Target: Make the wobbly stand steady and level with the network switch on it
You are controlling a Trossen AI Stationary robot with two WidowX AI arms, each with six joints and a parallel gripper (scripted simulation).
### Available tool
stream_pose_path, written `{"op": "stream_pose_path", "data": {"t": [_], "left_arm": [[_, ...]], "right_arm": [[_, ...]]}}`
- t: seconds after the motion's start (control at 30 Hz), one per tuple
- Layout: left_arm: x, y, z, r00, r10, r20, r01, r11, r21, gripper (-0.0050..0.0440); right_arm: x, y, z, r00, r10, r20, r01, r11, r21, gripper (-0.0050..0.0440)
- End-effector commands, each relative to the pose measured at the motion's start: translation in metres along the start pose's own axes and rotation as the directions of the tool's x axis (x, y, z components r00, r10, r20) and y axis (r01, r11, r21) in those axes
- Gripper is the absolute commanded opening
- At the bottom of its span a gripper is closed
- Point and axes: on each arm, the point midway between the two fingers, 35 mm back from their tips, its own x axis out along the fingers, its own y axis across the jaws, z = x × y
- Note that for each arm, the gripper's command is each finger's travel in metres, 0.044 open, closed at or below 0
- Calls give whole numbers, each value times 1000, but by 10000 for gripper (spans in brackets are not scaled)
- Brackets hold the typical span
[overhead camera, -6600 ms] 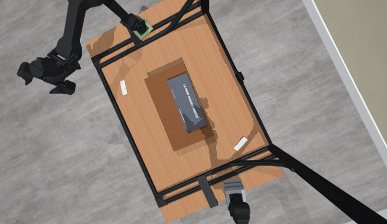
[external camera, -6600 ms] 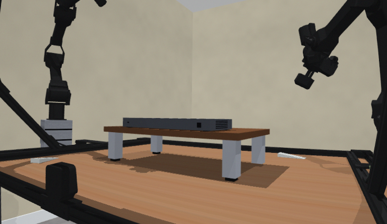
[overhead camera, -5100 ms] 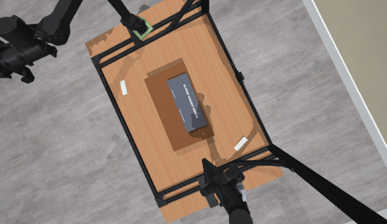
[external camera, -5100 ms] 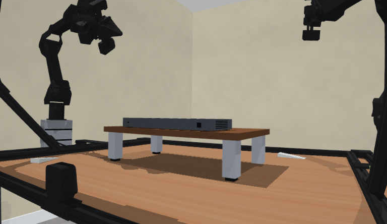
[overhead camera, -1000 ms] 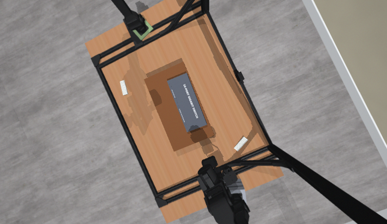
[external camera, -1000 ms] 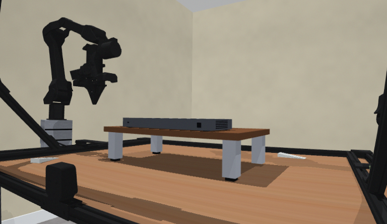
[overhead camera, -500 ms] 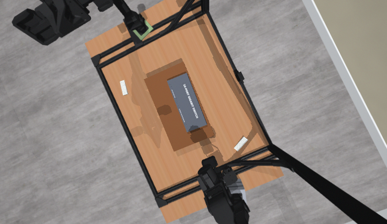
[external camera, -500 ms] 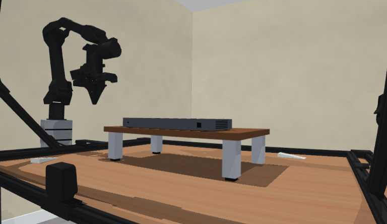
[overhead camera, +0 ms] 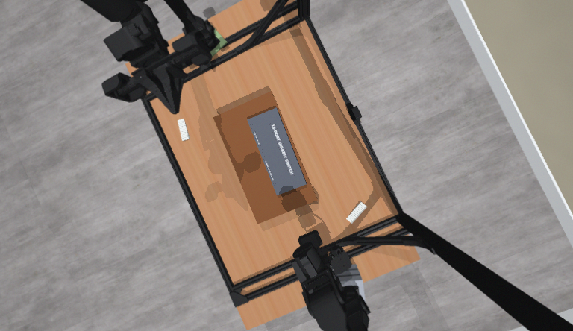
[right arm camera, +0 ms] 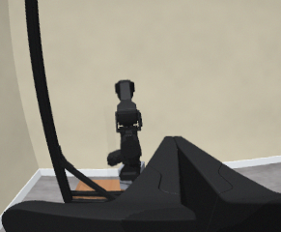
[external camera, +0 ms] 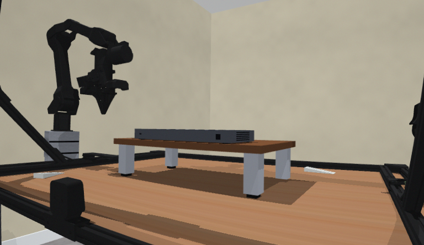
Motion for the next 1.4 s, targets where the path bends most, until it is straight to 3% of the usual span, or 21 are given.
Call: {"op": "stream_pose_path", "data": {"t": [0.0,0.2,0.27,0.4,0.53,0.77,0.93,1.1,1.33,1.37], "left_arm": [[0,0,0,1000,0,0,0,1000,0,0],[0,0,0,1000,0,0,0,1000,0,0],[0,0,0,1000,0,0,0,1000,0,0],[0,0,0,1000,0,0,0,1000,0,0],[0,0,0,1000,0,0,0,1000,0,0],[0,0,0,1000,0,0,0,1000,0,0],[0,0,0,1000,0,0,0,1000,0,0],[0,0,0,1000,0,0,0,1000,0,0],[0,0,0,1000,0,0,0,1000,0,0],[0,0,0,1000,0,0,0,1000,0,0]], "right_arm": [[7,0,-59,982,-4,-188,3,1000,-4,0],[8,-1,-58,981,-5,-192,4,1000,-2,0],[6,-1,-88,956,-7,-295,6,1000,-4,0],[-5,-2,-146,873,-13,-488,9,1000,-10,0],[-25,-3,-199,751,-19,-660,9,1000,-18,0],[-25,-3,-196,750,-19,-661,11,1000,-16,0],[-61,-4,-255,553,-27,-833,8,1000,-27,0],[-108,-5,-301,319,-37,-947,0,999,-39,0],[-104,-6,-297,329,-35,-944,4,999,-36,0],[-112,-6,-303,290,-37,-956,2,999,-38,0]]}}
